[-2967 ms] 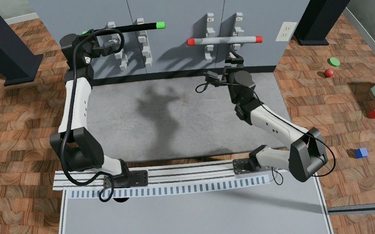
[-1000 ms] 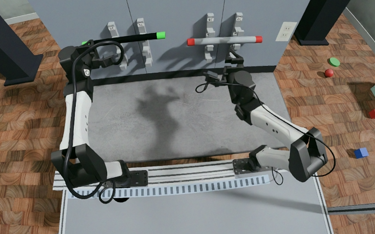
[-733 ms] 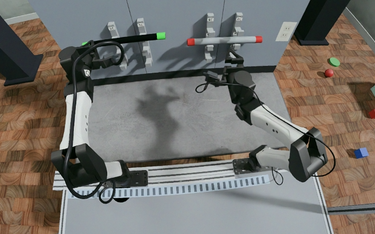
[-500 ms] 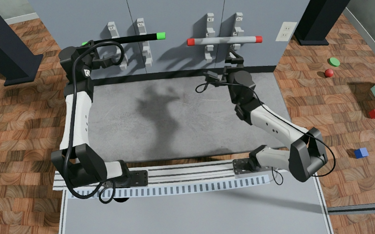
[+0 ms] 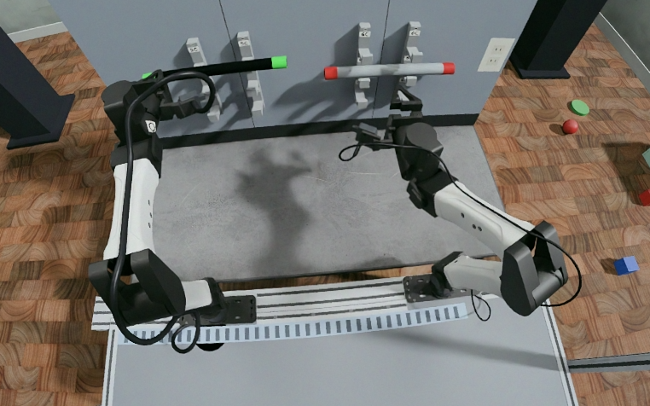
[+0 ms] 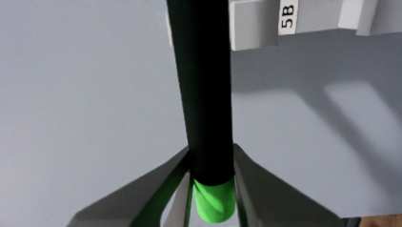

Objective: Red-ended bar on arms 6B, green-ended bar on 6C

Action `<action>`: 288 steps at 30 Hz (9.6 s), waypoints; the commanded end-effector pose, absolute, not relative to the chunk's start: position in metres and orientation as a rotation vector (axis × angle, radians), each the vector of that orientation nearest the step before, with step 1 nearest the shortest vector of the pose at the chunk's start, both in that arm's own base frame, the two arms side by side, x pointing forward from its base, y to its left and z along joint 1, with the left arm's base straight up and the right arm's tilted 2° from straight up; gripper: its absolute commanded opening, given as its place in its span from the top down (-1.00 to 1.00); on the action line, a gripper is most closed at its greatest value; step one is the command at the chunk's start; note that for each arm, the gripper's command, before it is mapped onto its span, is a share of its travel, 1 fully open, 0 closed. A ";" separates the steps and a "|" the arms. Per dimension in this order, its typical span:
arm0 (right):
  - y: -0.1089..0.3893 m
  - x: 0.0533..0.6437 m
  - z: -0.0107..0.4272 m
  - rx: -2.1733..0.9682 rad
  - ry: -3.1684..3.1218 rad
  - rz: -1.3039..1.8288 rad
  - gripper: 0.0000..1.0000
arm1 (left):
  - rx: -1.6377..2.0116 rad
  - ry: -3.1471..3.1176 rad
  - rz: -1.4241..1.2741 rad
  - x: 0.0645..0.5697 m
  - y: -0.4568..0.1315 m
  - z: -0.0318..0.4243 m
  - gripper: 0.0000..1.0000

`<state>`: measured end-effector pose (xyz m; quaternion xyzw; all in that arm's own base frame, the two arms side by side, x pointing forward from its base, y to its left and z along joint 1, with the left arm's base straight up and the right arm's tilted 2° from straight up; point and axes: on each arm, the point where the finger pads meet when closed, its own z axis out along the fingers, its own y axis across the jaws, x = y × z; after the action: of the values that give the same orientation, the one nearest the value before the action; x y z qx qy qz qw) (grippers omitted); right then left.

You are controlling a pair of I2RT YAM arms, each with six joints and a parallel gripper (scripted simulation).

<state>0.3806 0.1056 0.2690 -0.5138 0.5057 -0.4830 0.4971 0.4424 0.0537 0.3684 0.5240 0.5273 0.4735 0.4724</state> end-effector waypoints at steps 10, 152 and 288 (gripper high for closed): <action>0.104 0.380 0.269 -1.235 1.233 -1.170 -1.00 | 1.208 1.210 1.209 0.439 0.054 0.405 1.00; 0.104 0.380 0.269 -1.235 1.233 -1.170 -1.00 | 1.208 1.210 1.209 0.449 -0.096 0.318 1.00; 0.175 0.367 0.269 -1.235 1.233 -1.170 -1.00 | 1.208 1.210 1.209 0.447 -0.146 0.291 1.00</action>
<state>0.3622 0.1740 0.2514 -0.5304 0.5056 -0.4805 0.4819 0.4461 -0.1421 0.2758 0.5302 0.5028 0.4953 0.4699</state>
